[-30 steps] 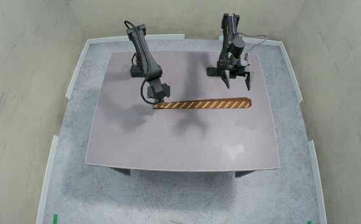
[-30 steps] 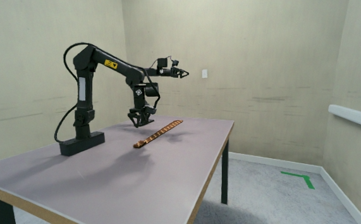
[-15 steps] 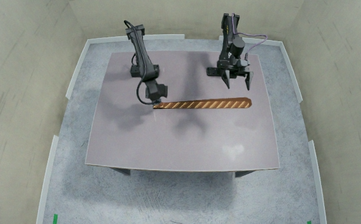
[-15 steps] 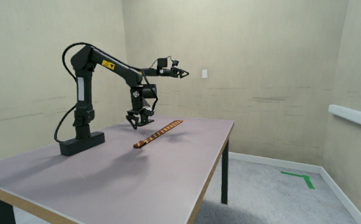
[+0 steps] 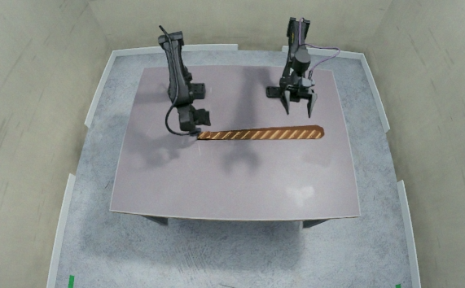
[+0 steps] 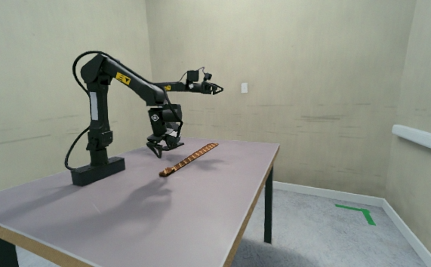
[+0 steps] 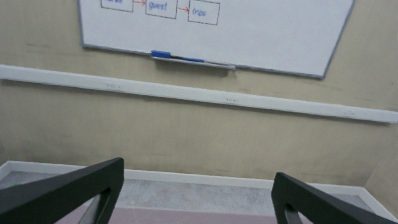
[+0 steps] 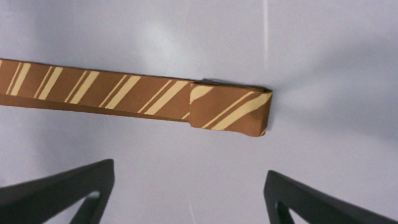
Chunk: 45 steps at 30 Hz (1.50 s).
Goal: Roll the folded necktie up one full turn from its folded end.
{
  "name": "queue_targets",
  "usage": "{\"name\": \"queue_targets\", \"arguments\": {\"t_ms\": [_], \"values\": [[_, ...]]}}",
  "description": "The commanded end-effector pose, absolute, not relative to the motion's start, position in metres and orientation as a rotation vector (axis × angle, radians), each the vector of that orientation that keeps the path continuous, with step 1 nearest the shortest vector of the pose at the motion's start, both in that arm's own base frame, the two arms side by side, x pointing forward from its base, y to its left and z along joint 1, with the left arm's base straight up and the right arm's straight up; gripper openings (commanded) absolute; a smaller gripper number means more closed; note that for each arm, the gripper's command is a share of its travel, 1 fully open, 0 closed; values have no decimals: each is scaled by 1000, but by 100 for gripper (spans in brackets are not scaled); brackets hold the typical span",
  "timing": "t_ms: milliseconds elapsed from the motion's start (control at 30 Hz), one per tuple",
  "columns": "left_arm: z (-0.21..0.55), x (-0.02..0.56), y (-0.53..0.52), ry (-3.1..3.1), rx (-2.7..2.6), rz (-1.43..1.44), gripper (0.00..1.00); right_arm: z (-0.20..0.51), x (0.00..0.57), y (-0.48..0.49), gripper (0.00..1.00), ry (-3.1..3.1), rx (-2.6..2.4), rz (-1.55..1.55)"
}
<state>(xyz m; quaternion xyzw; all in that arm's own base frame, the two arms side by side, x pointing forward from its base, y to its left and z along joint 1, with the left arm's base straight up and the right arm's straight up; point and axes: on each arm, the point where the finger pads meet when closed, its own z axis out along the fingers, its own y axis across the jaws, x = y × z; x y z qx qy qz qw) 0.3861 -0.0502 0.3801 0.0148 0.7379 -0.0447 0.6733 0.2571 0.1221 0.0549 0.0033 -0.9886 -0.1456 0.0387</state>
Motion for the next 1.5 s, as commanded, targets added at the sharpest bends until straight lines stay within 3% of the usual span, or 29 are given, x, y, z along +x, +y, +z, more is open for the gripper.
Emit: {"name": "queue_targets", "arguments": {"t_ms": [0,1467], "values": [[382,375,-59,1647,71,-112,79,63,264,129,79,-3058,72,-581],[145,292,-301,2098,858,-388,28,38,264,82,57,-2766,47,-1406]]}}
